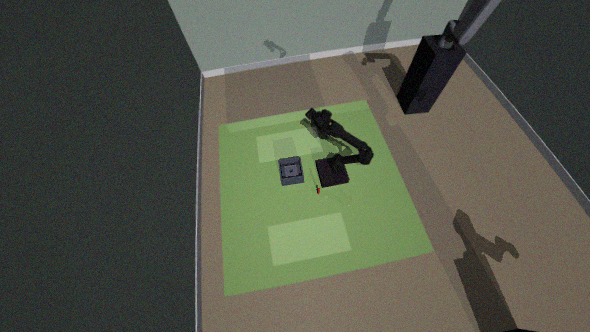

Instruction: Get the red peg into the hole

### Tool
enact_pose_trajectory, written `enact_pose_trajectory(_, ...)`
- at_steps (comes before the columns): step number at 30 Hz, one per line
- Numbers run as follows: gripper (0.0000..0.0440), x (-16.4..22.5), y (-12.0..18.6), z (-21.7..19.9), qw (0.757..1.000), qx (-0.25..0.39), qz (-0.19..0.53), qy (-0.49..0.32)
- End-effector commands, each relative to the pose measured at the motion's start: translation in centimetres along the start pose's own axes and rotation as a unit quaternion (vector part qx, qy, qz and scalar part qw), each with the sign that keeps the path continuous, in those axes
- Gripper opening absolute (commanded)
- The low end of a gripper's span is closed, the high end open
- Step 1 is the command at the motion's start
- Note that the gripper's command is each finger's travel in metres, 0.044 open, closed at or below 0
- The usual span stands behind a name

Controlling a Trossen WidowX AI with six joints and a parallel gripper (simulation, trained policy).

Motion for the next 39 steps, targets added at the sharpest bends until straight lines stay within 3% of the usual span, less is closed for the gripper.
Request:
enact_pose_trajectory(1,0.0440,2.5,0.2,-0.9,0.998,0.019,0.050,0.041)
enact_pose_trajectory(8,0.0440,6.6,1.7,-2.8,0.982,0.043,0.143,0.113)
enact_pose_trajectory(16,0.0440,10.9,4.3,-5.6,0.947,0.074,0.242,0.197)
enact_pose_trajectory(28,0.0440,15.5,9.2,-11.2,0.867,0.134,0.358,0.320)
enact_pose_trajectory(39,0.0440,17.6,13.2,-17.1,0.792,0.201,0.403,0.411)
Point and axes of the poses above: the point midway between the two fingers, 35 mm back from their tips, its own y axis back along the fingers, its own z axis across the jaws, x = y × z, the point moved 4 cm from there along y, back along the fingers, and after that the axes turned 12 degrees about -y, right-handed, at the moved point
